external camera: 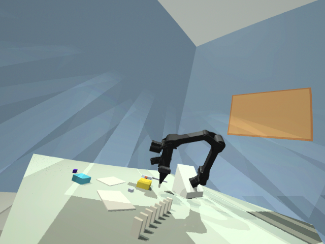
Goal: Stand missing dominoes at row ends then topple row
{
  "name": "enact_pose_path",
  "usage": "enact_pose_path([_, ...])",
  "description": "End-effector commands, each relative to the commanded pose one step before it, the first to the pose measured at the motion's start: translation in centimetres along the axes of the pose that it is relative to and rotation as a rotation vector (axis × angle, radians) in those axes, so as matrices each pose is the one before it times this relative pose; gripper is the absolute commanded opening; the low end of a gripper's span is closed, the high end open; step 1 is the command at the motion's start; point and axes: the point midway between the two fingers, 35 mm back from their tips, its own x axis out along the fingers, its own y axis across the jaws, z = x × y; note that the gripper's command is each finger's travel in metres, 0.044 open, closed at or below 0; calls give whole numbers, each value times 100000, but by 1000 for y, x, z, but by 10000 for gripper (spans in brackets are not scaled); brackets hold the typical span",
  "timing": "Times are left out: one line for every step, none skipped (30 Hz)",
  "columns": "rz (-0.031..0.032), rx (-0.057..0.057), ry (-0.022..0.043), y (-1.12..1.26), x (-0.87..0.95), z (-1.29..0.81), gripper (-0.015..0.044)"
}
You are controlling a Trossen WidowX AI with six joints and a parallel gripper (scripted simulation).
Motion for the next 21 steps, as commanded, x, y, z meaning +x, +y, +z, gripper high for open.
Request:
enact_pose_path([-310,-486,-936,-269,-6992,-166,107])
enact_pose_path([88,-65,181,-52,-1042,-209,107])
enact_pose_path([78,-50,135,-35,-680,-161,107])
enact_pose_path([55,-33,88,-21,-411,-107,107])
enact_pose_path([20,-12,30,-7,-137,-37,107])
enact_pose_path([0,0,0,0,0,0,107])
enact_pose_path([0,0,0,0,0,0,107])
enact_pose_path([0,0,0,0,0,0,107])
enact_pose_path([0,0,0,0,0,0,107])
enact_pose_path([0,0,0,0,0,0,107])
enact_pose_path([-44,-2104,-92,262,-20,-54,107])
enact_pose_path([-125,-6321,-259,791,-55,-160,107])
enact_pose_path([-175,-10560,-378,1336,-76,-231,107])
enact_pose_path([-154,-13459,-400,1729,-70,-201,107])
enact_pose_path([-63,-13586,-330,1769,-42,-67,107])
enact_pose_path([41,-13631,-280,1788,-15,72,107])
enact_pose_path([146,-13150,-244,1726,9,208,107])
enact_pose_path([152,-8568,-157,1114,19,232,107])
enact_pose_path([208,-8924,-169,1152,29,298,107])
enact_pose_path([256,-8896,-181,1136,38,357,107])
enact_pose_path([167,-5068,-112,636,26,242,107])
